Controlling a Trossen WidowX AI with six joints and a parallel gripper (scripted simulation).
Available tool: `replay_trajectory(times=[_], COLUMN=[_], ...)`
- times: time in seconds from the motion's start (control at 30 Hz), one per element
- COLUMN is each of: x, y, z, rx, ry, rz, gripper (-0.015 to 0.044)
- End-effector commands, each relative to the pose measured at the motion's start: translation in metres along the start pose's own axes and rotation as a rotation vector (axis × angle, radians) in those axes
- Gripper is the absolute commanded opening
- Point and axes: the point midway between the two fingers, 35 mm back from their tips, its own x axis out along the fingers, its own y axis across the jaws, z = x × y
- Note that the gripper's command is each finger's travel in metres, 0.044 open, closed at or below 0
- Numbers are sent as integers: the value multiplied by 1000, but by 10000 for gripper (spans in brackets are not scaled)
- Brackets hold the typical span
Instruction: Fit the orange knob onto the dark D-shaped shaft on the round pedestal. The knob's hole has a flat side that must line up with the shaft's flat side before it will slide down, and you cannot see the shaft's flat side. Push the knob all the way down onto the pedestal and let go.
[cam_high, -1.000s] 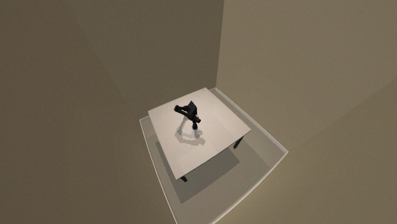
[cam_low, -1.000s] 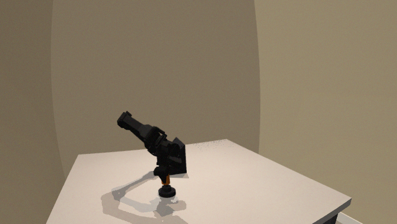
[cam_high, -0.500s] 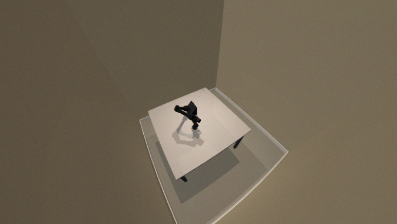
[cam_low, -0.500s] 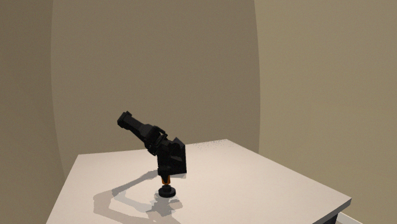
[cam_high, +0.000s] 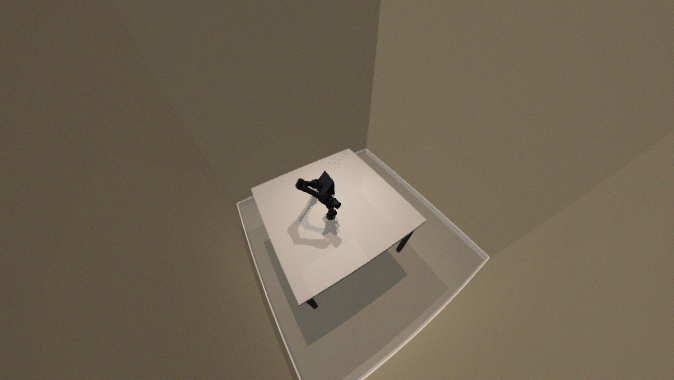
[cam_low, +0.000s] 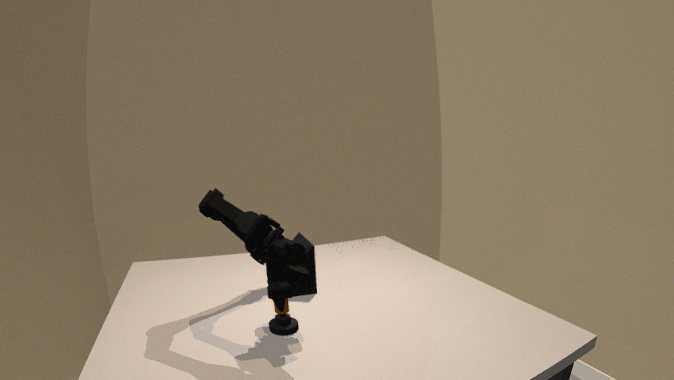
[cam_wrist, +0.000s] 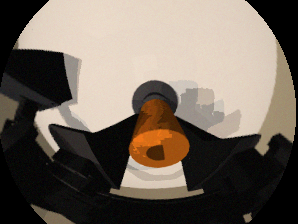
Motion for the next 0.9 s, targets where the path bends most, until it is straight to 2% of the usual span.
replay_trajectory(times=[0.0, 0.3, 0.53, 0.87], x=[0, -5, -5, -2], y=[-1, -1, -2, -1], z=[0, 0, 2, 1], rx=[-1, -10, -211, -211], ry=[1, 1, 1, 2], rz=[-5, -5, -5, -5], gripper=[0, 0, 0, 0])
